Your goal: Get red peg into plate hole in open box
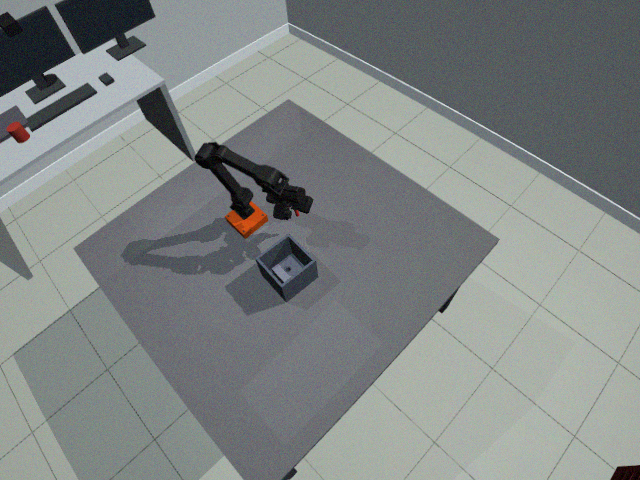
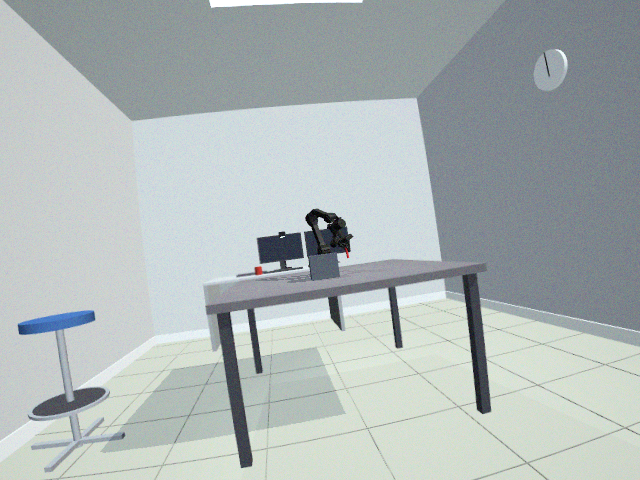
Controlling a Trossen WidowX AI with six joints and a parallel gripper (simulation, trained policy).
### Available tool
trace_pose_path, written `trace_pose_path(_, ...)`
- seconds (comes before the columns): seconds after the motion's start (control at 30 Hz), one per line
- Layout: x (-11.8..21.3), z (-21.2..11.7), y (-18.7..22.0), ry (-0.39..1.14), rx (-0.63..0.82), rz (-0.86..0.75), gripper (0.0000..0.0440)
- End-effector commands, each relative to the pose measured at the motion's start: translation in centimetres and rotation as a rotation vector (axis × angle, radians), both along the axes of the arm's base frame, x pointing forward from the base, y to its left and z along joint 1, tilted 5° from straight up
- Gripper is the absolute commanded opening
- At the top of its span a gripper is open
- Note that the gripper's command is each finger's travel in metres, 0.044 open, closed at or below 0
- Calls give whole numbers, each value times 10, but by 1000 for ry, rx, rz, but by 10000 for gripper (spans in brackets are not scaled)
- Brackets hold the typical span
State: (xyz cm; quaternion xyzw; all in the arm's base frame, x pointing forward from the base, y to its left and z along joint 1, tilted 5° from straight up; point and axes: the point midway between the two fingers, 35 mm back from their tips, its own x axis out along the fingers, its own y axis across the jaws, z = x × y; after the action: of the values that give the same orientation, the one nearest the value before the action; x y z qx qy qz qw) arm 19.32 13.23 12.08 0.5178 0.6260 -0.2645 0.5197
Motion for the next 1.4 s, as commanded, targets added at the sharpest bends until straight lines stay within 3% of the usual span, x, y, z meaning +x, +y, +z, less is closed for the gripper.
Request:
trace_pose_path(0.0,6,16,-7,-51,-9,7,0)
trace_pose_path(0.5,28,73,-57,-192,-114,-59,0)
trace_pose_path(1.37,64,79,-139,-117,-235,-184,0)
